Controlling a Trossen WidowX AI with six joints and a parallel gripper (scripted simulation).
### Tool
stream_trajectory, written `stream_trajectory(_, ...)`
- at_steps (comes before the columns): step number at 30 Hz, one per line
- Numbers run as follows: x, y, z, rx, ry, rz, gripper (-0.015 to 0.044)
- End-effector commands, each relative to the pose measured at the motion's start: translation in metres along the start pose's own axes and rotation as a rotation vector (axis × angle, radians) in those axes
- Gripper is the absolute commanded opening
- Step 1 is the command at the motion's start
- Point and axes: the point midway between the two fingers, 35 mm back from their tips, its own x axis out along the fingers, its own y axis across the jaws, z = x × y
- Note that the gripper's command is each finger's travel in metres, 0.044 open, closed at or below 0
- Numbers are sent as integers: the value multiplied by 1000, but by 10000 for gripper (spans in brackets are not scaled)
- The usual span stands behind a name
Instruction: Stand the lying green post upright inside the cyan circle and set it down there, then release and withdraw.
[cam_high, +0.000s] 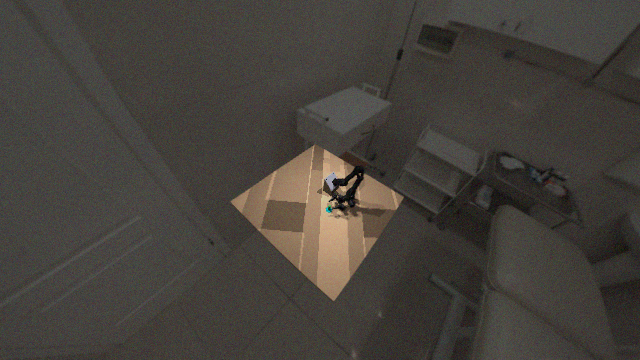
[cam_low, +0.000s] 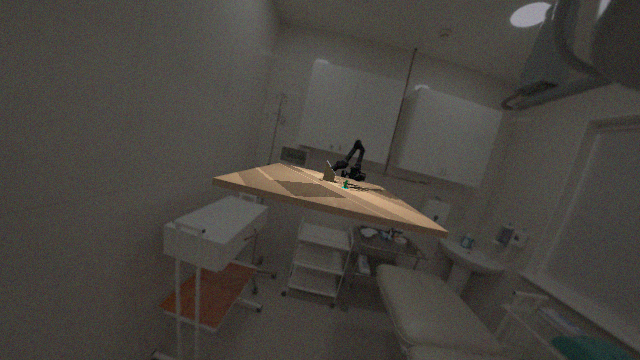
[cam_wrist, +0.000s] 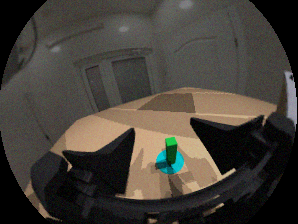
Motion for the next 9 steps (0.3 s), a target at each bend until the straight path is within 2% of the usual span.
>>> stream_trajectory(1, -1, -3, 12, -12, 4, -3, 400)
stream_trajectory(9, -3, -6, 38, -10, -3, 5, 400)
